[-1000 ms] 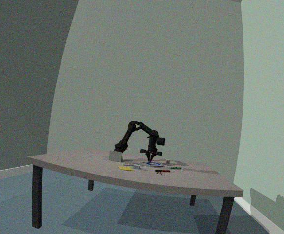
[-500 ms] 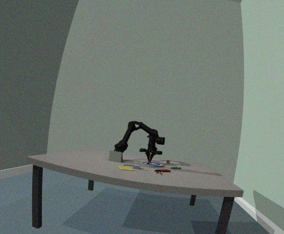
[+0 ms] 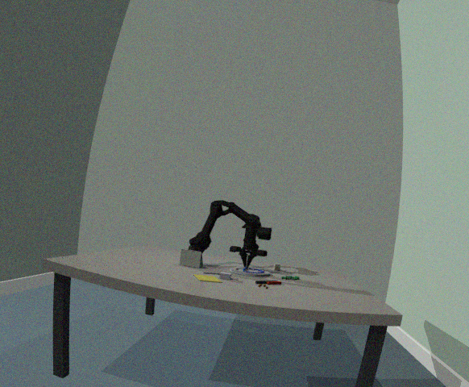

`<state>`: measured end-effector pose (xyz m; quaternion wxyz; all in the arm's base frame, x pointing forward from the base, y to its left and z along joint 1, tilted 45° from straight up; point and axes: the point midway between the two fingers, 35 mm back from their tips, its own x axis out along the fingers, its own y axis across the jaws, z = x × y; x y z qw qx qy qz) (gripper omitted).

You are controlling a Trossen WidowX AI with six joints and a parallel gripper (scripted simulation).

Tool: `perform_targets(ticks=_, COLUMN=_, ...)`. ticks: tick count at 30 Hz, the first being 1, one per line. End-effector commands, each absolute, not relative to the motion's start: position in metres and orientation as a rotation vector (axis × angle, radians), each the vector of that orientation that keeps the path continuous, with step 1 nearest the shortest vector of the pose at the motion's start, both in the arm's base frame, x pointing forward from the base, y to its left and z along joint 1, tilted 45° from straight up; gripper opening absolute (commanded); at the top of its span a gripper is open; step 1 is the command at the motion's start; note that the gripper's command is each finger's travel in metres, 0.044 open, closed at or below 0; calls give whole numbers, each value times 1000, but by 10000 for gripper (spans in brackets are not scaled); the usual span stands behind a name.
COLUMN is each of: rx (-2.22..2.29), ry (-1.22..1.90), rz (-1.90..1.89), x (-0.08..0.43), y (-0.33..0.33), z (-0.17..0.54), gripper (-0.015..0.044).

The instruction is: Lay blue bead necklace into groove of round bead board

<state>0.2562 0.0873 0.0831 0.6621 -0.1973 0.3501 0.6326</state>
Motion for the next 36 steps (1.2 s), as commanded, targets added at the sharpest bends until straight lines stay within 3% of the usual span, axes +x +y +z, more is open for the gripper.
perform_targets(ticks=1, rx=-434, ry=795, rz=1435, x=254, y=90, z=81, gripper=0)
perform_targets(ticks=18, rx=-437, ry=798, rz=1433, x=254, y=86, z=84, gripper=440)
perform_targets(ticks=36, rx=-434, ry=795, rz=1435, x=254, y=84, z=86, gripper=440)
